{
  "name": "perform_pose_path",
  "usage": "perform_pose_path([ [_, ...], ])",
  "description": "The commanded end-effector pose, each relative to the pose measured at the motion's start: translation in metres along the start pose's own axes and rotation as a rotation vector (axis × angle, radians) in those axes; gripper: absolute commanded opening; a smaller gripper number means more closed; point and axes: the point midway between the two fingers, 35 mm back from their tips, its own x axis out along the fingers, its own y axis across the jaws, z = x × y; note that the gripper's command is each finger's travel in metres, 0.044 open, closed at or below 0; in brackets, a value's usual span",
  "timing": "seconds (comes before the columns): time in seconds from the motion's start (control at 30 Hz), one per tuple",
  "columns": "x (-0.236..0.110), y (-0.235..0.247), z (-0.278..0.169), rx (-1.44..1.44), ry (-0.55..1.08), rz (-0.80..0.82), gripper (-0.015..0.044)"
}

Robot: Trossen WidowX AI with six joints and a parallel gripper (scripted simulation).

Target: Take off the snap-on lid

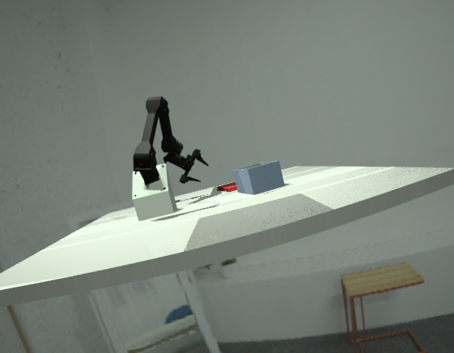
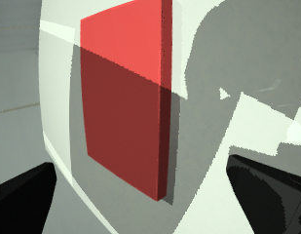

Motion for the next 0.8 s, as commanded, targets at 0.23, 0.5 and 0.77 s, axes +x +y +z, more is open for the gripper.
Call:
perform_pose_path([
  [0.23, -0.022, 0.014, -0.002, 0.010, 0.009, 0.004, 0.0440],
  [0.5, -0.022, 0.012, 0.000, 0.010, 0.009, 0.004, 0.0440],
  [0.77, -0.022, 0.012, 0.000, 0.010, 0.009, 0.004, 0.0440],
])
